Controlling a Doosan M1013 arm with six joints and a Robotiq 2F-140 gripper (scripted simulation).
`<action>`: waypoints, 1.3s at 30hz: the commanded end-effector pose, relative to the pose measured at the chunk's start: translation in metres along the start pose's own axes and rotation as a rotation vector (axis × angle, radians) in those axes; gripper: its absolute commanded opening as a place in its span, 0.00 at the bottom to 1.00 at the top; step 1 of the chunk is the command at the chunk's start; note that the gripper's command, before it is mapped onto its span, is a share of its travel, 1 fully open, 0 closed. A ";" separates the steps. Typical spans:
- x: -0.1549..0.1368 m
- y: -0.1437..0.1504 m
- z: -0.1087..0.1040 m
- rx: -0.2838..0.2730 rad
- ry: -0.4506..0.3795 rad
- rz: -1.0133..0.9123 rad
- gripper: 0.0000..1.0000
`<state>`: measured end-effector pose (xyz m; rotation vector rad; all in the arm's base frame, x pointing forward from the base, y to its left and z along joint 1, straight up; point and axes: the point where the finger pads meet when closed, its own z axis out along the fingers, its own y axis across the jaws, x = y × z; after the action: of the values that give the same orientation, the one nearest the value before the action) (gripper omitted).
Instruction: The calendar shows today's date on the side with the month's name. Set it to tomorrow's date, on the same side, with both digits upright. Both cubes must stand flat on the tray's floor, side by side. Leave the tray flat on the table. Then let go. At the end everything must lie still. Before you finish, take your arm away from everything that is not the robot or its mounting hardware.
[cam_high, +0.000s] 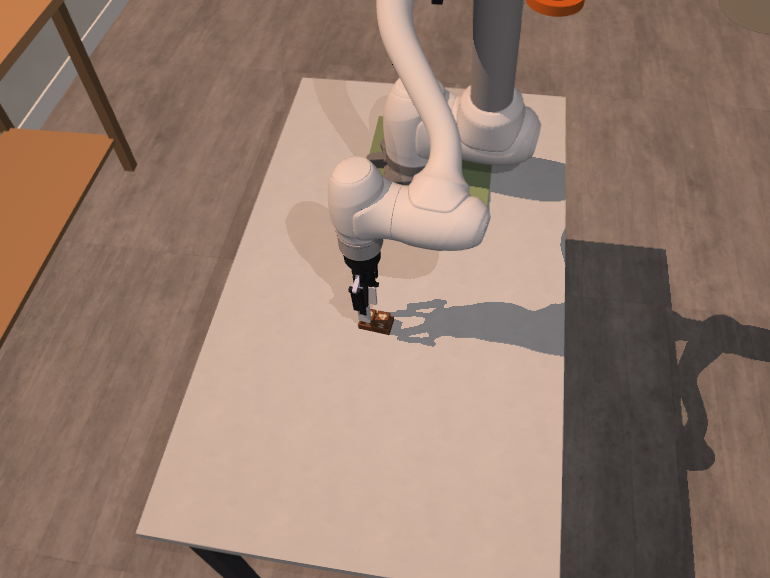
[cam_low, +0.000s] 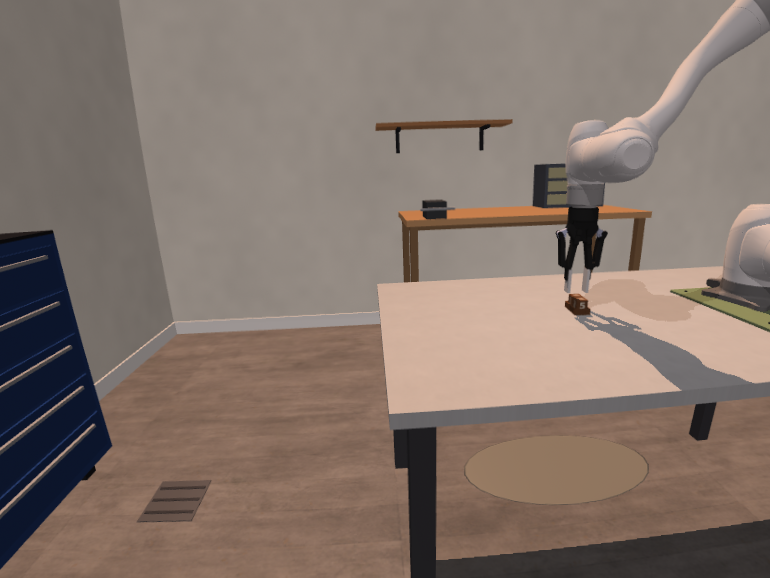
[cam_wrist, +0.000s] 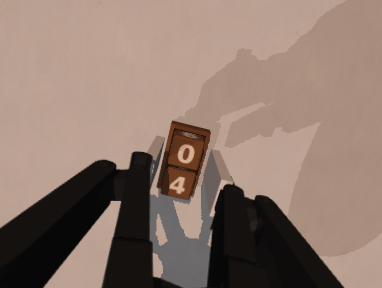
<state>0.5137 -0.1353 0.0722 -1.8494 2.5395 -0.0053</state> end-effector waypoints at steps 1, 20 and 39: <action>-0.001 0.004 0.009 -0.006 0.001 -0.002 0.28; -0.001 0.004 0.029 -0.006 0.001 -0.002 0.28; -0.001 0.004 0.029 -0.006 0.001 -0.002 0.28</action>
<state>0.5141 -0.1355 0.0479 -1.8489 2.5388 -0.0070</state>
